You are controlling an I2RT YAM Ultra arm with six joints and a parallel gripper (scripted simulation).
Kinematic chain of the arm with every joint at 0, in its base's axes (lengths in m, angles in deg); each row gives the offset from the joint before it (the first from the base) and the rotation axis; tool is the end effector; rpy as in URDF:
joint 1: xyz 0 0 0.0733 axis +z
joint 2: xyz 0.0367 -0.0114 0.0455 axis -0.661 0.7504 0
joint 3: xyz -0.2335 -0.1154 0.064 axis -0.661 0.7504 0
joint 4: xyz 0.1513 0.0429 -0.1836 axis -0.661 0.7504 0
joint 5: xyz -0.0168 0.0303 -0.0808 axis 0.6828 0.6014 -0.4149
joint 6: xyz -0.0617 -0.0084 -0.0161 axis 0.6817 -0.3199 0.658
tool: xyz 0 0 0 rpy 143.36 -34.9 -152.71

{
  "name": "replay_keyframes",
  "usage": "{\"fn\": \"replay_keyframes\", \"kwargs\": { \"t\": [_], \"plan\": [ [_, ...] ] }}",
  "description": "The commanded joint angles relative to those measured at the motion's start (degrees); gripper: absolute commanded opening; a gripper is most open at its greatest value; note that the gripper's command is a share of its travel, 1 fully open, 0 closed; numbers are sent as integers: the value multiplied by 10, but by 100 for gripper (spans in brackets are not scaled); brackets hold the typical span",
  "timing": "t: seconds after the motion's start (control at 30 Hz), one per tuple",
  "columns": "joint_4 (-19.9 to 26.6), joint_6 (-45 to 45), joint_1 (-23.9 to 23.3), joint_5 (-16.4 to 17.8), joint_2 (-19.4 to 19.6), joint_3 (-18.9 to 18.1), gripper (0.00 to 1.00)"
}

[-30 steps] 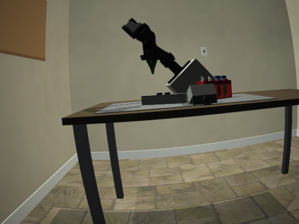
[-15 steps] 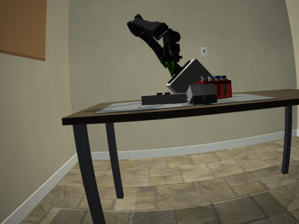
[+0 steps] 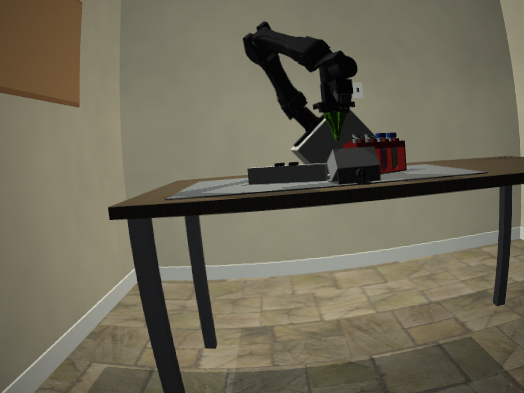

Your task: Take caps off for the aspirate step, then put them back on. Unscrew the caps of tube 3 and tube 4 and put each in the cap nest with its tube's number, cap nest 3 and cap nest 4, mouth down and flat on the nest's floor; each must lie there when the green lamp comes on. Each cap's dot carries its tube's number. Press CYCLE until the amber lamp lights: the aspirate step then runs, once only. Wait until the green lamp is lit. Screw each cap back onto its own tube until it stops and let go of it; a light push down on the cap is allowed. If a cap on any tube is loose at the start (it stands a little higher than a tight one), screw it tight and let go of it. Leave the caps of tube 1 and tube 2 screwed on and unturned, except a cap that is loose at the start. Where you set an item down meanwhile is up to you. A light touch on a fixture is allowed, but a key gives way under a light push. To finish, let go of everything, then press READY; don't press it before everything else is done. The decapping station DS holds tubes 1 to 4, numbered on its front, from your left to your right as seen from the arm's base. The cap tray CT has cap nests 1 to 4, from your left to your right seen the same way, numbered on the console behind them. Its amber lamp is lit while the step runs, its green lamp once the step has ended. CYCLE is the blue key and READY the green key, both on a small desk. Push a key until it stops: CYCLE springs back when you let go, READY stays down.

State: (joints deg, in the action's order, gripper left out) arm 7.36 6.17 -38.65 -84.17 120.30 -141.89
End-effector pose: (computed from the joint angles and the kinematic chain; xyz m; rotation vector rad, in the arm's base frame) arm 0.3831 -0.0133 0.0785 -0.0827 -2.8533 1.0741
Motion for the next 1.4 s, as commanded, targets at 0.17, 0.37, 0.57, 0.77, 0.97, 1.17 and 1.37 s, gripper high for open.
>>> {"fn": "replay_keyframes", "kwargs": {
  "t": [0.17,0.37,0.57,0.77,0.97,1.17,1.37],
  "plan": [
    [32,-42,35,6,105,-121,0],
    [32,-42,35,6,105,-121,0],
    [6,-30,25,4,110,-108,0],
    [-8,-23,20,3,113,-102,0],
    [-7,-23,20,3,113,-102,0],
    [-7,-24,20,3,113,-102,0],
    [-6,-26,22,3,112,-101,0]
  ]
}}
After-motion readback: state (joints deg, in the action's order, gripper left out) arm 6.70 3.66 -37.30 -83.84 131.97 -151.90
